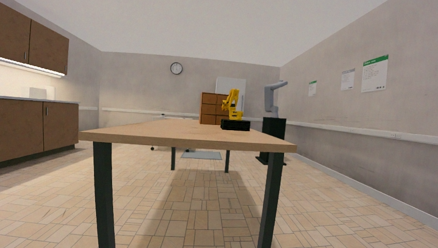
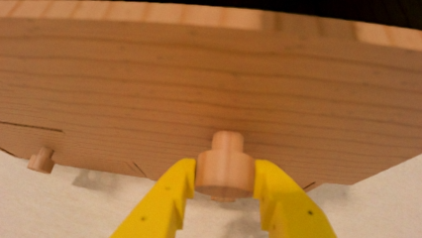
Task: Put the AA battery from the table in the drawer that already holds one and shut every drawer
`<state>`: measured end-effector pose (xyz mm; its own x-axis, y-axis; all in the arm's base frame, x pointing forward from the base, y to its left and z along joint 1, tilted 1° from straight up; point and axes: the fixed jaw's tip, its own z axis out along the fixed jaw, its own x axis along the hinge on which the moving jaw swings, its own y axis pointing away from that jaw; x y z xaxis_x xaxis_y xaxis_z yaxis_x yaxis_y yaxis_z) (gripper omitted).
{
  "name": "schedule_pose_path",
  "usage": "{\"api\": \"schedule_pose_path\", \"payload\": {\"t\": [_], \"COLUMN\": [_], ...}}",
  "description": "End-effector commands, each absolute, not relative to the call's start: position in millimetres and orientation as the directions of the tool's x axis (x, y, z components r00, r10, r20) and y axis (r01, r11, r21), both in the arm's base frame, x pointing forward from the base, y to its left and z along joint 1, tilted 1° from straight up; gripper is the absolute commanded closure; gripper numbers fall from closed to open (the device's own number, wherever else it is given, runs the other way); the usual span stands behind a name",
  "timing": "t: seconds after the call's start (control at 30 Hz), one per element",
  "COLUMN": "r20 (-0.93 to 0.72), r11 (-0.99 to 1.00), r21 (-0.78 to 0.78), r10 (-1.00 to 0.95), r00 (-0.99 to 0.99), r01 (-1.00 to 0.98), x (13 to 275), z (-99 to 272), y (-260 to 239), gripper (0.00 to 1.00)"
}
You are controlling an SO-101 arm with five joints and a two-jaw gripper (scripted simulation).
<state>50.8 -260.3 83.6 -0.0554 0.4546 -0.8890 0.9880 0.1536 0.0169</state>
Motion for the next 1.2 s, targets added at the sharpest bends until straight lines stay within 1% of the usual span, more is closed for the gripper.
{"api": "schedule_pose_path", "payload": {"t": [0.0,0.33,1.07,1.17], "r20": [-0.89,-0.89,-0.89,-0.89], "r11": [0.159,0.156,0.152,0.152], "r21": [0.006,0.006,0.018,0.018], "r10": [0.45,0.45,0.453,0.453], "r00": [-0.067,-0.065,-0.054,-0.054], "r01": [0.987,0.988,0.988,0.988], "x": [51.2,52.4,52.6,52.6], "z": [84.3,84.3,84.6,84.6], "y": [-264.5,-277.1,-274.8,-274.8], "gripper": [1.0,1.0,1.0,0.98]}}
